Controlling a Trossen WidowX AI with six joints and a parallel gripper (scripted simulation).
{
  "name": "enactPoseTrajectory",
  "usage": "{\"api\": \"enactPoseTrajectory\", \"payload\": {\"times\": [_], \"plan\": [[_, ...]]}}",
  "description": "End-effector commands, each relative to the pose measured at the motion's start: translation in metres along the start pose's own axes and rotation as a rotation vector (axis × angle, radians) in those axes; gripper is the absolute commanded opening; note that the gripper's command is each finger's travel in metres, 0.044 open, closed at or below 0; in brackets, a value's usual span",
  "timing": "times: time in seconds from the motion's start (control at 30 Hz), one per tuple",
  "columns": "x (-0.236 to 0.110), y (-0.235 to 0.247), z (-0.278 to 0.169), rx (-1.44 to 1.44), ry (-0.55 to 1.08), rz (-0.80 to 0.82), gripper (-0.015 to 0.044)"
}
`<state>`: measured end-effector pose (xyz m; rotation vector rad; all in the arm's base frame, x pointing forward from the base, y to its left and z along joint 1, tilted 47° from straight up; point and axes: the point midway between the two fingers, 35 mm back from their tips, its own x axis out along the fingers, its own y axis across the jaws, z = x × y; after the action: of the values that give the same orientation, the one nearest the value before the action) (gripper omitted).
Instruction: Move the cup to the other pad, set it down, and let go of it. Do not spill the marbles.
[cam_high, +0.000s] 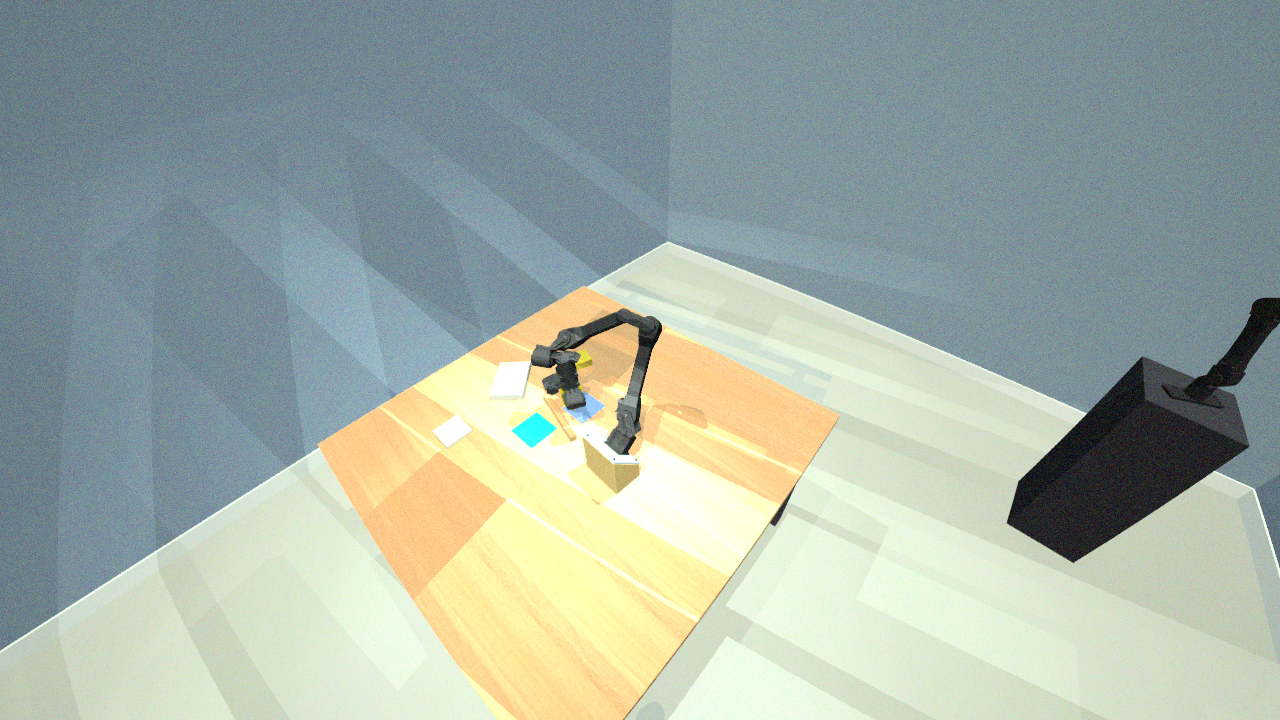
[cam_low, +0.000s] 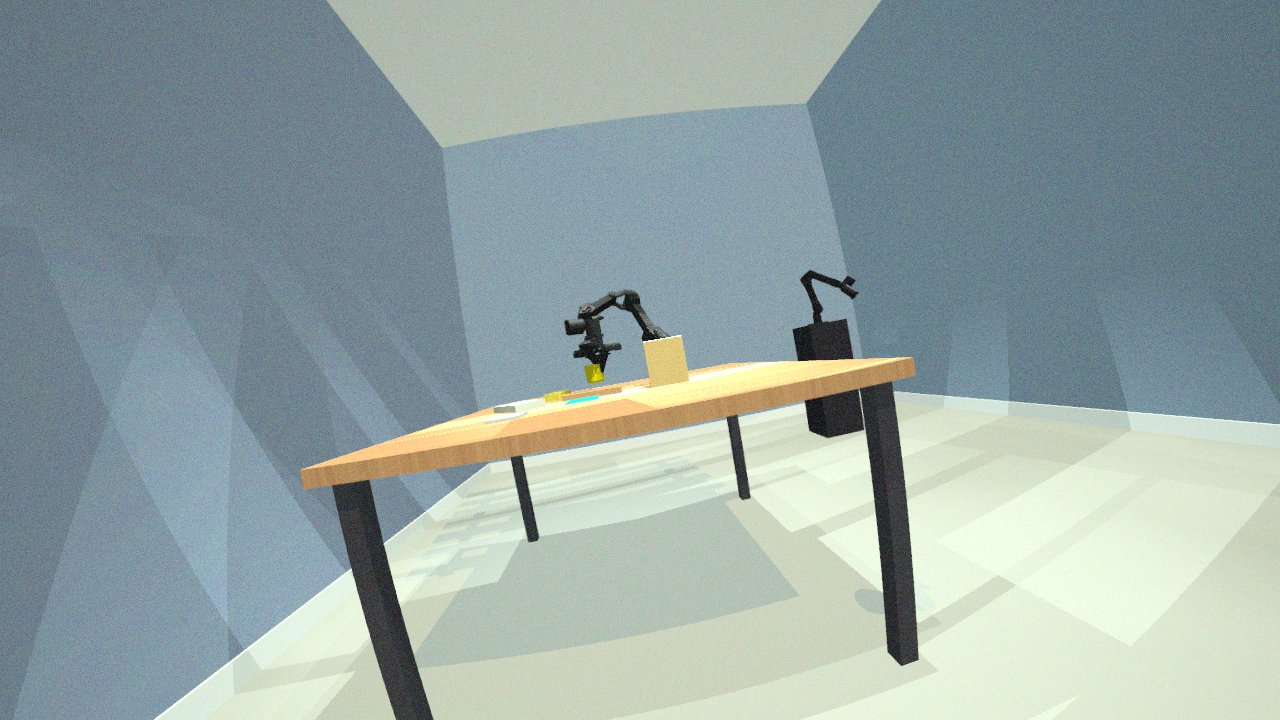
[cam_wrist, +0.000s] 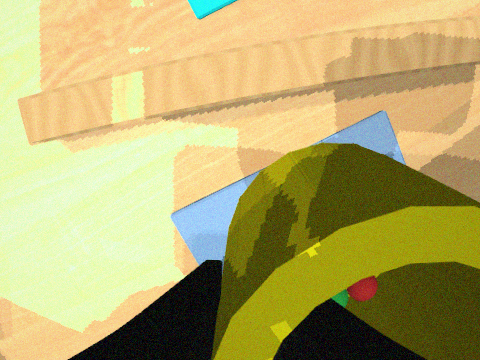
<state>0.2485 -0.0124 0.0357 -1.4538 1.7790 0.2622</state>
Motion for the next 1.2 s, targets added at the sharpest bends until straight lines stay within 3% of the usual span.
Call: {"api": "enactPoseTrajectory", "payload": {"times": [0.0, 1.17], "plan": [[-0.001, 0.001, 0.010, 0.008, -0.005, 0.001, 0.0000], [-0.004, 0.014, 0.075, 0.011, -0.008, 0.001, 0.0000]]}}
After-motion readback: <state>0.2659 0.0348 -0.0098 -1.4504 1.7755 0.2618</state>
